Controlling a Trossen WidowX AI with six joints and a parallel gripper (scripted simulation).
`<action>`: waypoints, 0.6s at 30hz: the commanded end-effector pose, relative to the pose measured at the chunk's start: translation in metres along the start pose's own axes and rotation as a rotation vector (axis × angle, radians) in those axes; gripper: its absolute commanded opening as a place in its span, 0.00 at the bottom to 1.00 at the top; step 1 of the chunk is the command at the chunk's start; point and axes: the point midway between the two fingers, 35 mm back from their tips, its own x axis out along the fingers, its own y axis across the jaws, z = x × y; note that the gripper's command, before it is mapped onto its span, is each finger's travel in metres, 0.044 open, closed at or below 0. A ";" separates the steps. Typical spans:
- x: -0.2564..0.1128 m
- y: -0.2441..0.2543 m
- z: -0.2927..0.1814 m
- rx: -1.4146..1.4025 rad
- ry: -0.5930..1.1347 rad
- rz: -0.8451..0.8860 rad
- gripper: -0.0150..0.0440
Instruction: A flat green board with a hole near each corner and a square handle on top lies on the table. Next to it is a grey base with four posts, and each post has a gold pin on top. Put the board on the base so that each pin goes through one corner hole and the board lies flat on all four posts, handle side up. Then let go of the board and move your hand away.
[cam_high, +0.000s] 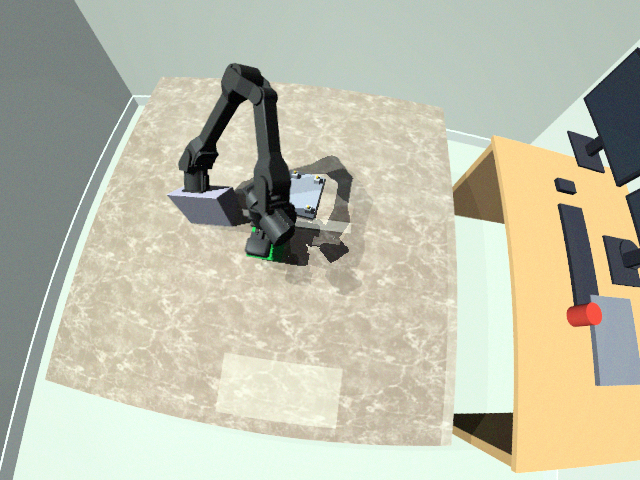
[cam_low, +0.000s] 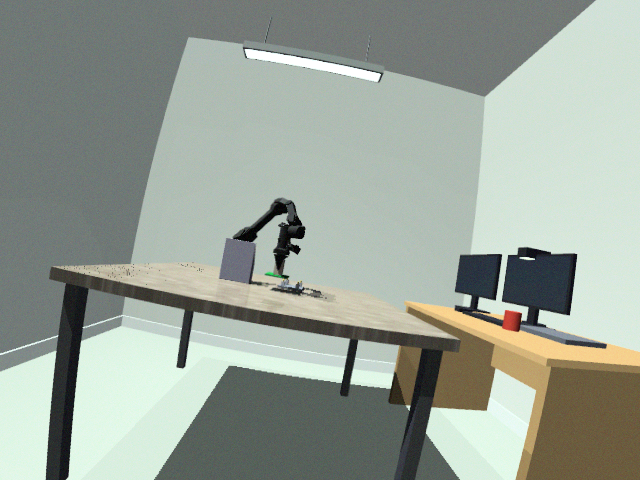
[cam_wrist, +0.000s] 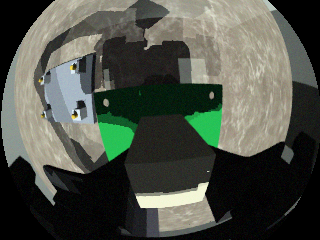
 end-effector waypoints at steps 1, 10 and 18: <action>-0.015 0.000 0.002 -0.012 -0.009 -0.010 0.25; -0.022 0.005 0.004 -0.008 -0.009 -0.013 0.25; -0.024 0.018 0.015 0.004 -0.011 -0.021 0.25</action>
